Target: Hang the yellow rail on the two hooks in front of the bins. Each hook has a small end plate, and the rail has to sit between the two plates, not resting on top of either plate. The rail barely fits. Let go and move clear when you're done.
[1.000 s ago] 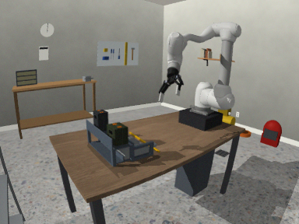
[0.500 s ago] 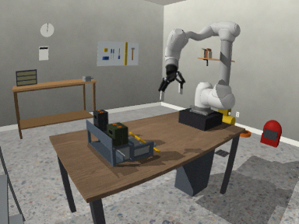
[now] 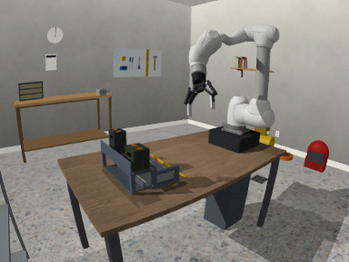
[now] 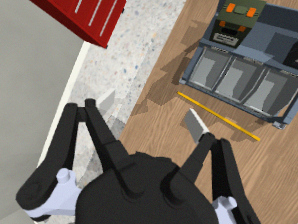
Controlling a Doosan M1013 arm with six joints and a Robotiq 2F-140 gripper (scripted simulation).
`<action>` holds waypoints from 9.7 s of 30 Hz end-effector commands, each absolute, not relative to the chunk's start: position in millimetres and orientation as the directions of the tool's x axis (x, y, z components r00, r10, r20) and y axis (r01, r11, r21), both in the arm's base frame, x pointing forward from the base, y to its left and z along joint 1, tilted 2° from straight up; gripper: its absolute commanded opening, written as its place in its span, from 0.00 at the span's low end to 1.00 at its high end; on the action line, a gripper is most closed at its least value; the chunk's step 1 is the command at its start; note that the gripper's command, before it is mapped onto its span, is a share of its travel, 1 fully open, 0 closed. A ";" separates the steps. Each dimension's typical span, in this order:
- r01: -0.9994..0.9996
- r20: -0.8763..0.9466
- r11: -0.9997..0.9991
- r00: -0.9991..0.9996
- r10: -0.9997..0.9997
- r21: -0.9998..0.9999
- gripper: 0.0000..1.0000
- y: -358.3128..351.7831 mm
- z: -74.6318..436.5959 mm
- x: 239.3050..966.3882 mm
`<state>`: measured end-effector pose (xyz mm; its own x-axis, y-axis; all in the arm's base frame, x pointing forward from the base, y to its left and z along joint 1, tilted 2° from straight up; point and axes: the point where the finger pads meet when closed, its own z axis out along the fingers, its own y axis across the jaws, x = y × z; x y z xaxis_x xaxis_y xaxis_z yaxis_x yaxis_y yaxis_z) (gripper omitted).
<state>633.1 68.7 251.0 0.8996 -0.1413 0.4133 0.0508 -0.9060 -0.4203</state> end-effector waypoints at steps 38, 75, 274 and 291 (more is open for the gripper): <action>0.058 0.148 -0.974 0.989 0.026 -0.221 1.00 44.9 282.6 640.3; 0.000 0.000 -1.000 1.000 0.000 0.000 1.00 0.0 322.0 650.0; 0.960 0.031 -0.278 0.277 0.960 0.029 0.37 -104.8 22.3 689.0; 0.960 0.031 -0.278 0.277 0.960 0.029 0.37 -104.8 22.3 689.0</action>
